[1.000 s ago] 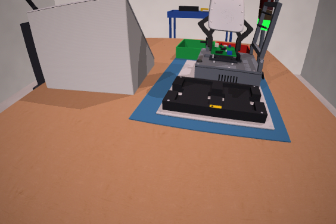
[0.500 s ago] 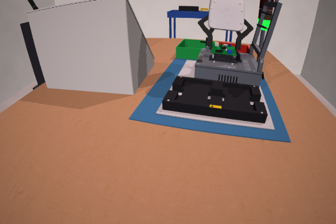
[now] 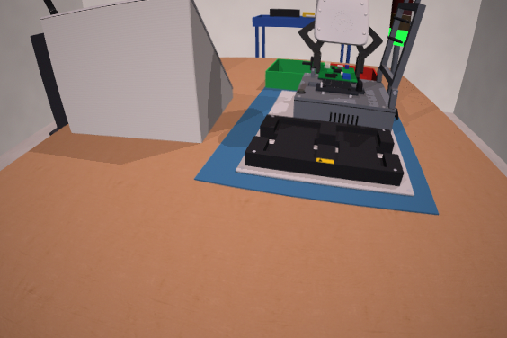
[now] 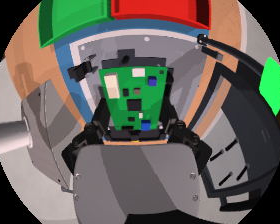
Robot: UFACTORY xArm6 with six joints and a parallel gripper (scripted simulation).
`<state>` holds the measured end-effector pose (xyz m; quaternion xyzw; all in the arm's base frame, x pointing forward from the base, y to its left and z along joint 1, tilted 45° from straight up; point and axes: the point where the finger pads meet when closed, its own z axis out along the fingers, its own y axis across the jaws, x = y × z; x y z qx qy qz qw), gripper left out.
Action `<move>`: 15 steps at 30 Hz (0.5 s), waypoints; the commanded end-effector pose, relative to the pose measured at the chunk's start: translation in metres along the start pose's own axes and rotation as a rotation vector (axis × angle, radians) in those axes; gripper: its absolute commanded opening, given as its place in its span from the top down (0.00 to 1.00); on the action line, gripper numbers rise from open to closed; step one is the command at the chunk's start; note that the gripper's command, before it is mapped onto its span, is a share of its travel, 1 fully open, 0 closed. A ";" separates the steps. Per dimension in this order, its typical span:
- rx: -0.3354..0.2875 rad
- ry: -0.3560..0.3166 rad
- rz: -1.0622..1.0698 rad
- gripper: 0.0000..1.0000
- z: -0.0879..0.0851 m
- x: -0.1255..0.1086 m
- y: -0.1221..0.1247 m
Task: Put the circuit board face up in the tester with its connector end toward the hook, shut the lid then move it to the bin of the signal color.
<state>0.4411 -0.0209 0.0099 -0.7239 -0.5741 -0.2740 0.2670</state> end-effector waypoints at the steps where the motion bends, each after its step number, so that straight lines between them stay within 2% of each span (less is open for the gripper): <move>1: -0.003 -0.001 -0.001 0.21 -0.002 0.000 0.001; 15: -0.003 -0.001 -0.001 0.21 -0.009 0.000 0.001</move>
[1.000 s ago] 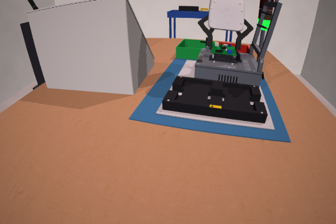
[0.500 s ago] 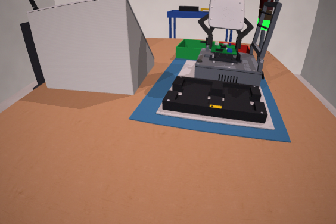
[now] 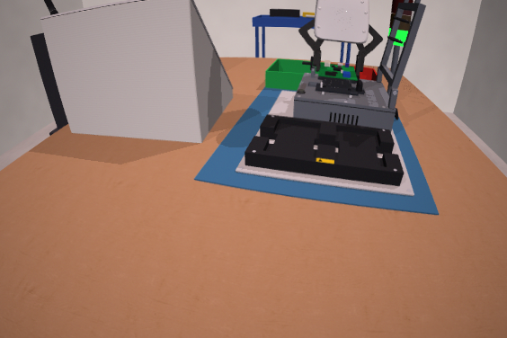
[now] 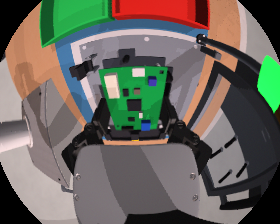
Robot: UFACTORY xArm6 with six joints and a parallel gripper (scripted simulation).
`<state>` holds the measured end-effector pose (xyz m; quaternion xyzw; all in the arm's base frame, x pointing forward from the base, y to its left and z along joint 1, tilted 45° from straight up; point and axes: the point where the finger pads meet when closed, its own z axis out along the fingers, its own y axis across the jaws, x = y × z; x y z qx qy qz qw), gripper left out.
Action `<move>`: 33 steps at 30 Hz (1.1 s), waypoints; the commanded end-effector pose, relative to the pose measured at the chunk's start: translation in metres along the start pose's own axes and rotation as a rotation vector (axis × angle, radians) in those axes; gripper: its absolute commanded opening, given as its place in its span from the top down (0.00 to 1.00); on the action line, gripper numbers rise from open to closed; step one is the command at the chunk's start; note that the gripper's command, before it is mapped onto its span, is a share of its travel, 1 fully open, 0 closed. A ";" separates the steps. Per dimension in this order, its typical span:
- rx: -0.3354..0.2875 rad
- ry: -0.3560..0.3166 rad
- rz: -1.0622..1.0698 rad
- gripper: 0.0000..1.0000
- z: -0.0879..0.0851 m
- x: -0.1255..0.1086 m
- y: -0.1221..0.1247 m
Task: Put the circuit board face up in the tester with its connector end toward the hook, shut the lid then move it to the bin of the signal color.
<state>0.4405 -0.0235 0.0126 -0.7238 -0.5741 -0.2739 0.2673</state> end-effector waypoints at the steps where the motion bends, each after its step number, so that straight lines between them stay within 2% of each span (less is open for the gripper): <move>1: -0.004 -0.001 -0.001 0.21 -0.008 0.000 0.001; 21: -0.004 -0.001 -0.001 0.21 -0.072 0.000 0.001; 26: -0.004 -0.001 -0.001 0.21 -0.079 0.000 0.001; 33: -0.004 -0.001 -0.001 0.21 -0.080 0.000 0.001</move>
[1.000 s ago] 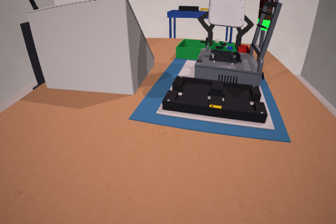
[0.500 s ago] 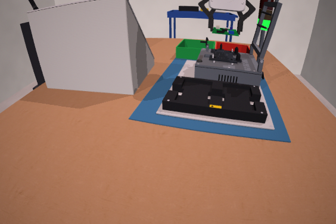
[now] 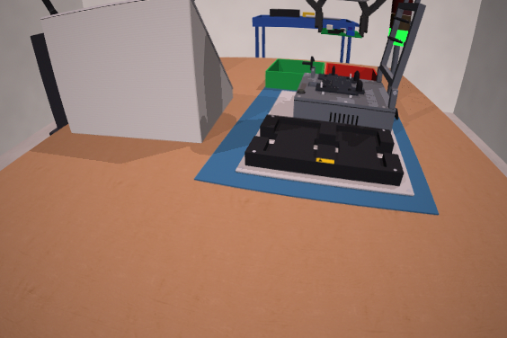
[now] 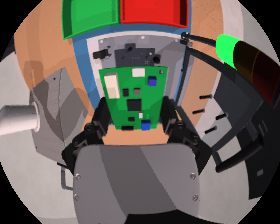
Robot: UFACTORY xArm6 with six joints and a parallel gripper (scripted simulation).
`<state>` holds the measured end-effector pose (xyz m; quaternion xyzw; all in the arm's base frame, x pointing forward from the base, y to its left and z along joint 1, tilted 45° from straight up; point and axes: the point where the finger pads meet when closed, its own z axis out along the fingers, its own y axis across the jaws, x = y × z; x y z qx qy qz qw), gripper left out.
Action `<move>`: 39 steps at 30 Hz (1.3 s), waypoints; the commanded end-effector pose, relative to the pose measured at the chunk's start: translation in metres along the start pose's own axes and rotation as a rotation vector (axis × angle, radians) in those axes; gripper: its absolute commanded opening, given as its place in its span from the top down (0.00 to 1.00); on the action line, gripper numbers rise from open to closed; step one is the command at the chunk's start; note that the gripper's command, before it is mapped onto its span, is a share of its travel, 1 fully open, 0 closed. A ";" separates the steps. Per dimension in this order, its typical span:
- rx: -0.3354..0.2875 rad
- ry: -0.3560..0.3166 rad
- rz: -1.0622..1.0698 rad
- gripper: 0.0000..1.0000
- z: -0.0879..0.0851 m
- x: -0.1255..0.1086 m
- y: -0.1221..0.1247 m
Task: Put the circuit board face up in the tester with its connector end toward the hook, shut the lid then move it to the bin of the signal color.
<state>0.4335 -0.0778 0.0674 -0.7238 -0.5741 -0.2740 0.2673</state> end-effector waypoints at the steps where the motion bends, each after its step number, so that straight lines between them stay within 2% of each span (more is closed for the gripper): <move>1: -0.004 -0.001 -0.001 0.21 -0.002 0.000 0.001; 13: -0.004 -0.001 -0.001 0.21 -0.001 0.003 -0.001; 18: -0.004 -0.001 -0.001 0.21 0.002 0.014 -0.006; 28: -0.004 -0.001 -0.001 0.21 0.017 0.063 -0.032; 30: -0.004 -0.001 -0.001 0.21 0.017 0.063 -0.032; 39: -0.004 -0.001 -0.001 0.21 0.036 0.123 -0.063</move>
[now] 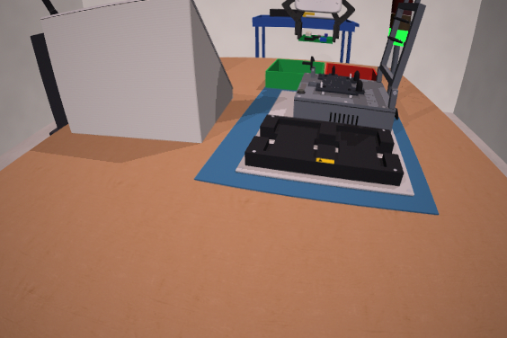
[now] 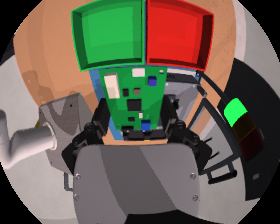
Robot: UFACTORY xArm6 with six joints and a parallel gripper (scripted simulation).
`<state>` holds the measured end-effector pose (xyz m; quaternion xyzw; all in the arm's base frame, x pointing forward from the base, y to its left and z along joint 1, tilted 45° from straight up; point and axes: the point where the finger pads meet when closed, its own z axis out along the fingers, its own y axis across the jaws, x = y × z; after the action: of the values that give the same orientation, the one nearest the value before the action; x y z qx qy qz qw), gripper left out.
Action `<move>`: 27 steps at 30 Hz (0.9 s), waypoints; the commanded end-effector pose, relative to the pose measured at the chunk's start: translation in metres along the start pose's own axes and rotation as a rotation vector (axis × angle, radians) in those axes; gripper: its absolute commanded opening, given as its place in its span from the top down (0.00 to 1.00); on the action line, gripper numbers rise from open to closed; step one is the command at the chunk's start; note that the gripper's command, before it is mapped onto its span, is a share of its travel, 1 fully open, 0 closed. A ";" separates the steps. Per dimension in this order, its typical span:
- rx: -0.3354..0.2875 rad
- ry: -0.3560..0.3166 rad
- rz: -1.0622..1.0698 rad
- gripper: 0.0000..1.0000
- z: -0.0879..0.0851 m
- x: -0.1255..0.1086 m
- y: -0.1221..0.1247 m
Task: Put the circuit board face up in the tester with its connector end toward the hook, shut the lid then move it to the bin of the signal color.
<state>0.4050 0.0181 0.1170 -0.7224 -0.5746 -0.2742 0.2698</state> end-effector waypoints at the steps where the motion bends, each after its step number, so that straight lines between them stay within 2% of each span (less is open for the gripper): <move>1: -0.008 -0.005 0.000 0.21 0.009 0.035 -0.016; 6: -0.008 -0.005 0.000 0.21 0.018 0.066 -0.032; 8: -0.008 -0.005 0.000 0.21 0.018 0.066 -0.032; 15: -0.008 -0.005 0.000 0.21 0.028 0.095 -0.048; 27: -0.008 -0.005 0.000 0.21 0.031 0.105 -0.053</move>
<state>0.3752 0.1211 0.1719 -0.7241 -0.5741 -0.2738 0.2667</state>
